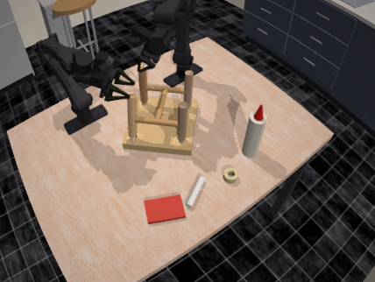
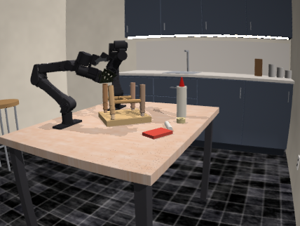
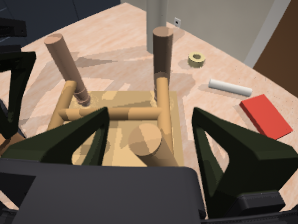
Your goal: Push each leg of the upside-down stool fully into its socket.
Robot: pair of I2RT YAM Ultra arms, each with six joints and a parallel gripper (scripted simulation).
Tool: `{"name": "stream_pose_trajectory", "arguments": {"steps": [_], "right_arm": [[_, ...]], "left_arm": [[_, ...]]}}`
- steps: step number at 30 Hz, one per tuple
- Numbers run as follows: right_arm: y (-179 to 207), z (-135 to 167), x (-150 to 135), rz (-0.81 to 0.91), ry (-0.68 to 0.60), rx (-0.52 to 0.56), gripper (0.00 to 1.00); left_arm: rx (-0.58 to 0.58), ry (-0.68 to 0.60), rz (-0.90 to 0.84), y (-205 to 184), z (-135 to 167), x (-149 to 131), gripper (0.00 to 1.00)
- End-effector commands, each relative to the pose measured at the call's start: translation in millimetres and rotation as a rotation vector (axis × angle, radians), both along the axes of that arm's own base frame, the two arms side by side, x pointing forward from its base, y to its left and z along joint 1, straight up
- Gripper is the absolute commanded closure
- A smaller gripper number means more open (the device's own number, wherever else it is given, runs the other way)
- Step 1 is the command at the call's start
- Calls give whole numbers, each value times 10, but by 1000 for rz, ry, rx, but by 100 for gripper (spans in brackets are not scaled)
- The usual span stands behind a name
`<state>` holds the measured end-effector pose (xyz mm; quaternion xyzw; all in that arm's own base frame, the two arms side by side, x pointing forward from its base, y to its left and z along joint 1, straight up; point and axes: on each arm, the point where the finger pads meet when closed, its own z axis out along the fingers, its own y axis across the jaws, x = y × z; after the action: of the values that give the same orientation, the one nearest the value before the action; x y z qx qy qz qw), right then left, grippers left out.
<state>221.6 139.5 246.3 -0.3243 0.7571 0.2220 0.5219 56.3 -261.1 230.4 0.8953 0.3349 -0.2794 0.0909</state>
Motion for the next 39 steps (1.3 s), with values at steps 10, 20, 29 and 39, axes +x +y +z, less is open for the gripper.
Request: {"name": "stream_pose_trajectory", "arguments": {"steps": [10,20,29,39], "right_arm": [[9,85,9,4,-33,12,31],[9,85,9,4,-33,12,31],[9,85,9,4,-33,12,31],[17,89,3,8,-34,12,31]], "left_arm": [[-63,-10,-2,-5,-30,-47,31],[-65,-11,-2,-30,-168,-29,31],[-63,-9,-1,-27,-272,-31,31],[-104,-38,-1,-79,-148,7,72]]}}
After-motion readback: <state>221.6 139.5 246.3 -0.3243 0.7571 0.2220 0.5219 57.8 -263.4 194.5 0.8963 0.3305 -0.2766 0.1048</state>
